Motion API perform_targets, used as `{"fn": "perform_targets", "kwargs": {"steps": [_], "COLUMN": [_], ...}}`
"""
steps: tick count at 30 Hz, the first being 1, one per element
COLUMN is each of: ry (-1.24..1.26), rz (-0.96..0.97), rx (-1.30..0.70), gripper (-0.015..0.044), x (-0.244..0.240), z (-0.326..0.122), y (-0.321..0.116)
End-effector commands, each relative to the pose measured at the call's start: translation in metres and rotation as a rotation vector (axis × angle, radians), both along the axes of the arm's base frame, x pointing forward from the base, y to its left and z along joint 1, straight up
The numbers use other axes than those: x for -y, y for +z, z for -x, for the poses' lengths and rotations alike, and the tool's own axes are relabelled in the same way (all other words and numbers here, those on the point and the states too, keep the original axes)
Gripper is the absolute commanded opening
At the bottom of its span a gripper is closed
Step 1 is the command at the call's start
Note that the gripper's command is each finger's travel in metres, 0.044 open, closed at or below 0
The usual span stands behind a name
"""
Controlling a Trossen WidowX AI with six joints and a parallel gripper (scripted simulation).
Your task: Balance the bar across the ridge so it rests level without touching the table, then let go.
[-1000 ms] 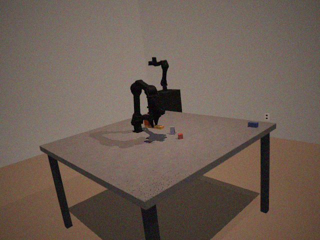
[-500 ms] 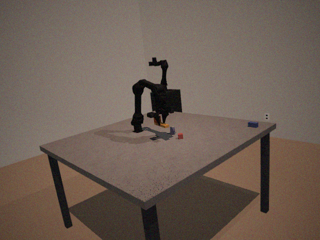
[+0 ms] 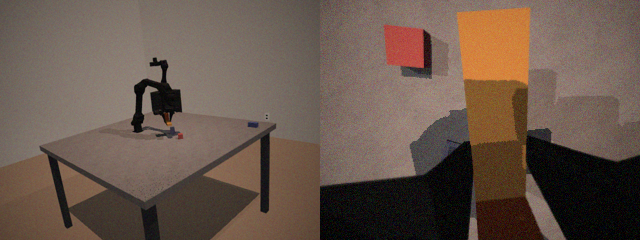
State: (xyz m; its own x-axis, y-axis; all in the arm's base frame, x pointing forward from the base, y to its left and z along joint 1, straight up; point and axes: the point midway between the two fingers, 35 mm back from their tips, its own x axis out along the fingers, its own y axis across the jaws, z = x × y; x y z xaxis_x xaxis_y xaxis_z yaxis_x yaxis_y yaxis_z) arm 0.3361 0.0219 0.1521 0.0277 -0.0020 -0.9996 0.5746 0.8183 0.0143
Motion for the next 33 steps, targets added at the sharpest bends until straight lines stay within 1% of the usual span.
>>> {"fn": "perform_targets", "kwargs": {"steps": [1, 13, 33], "ry": [-0.085, -0.402, -0.404], "rz": [-0.007, -0.019, -0.019], "rx": [0.001, -0.001, -0.001], "gripper": [0.0000, 0.0000, 0.0000], "x": [-0.013, -0.051, -0.051], "z": [0.001, 0.018, 0.019], "y": [0.001, 0.002, -0.026]}}
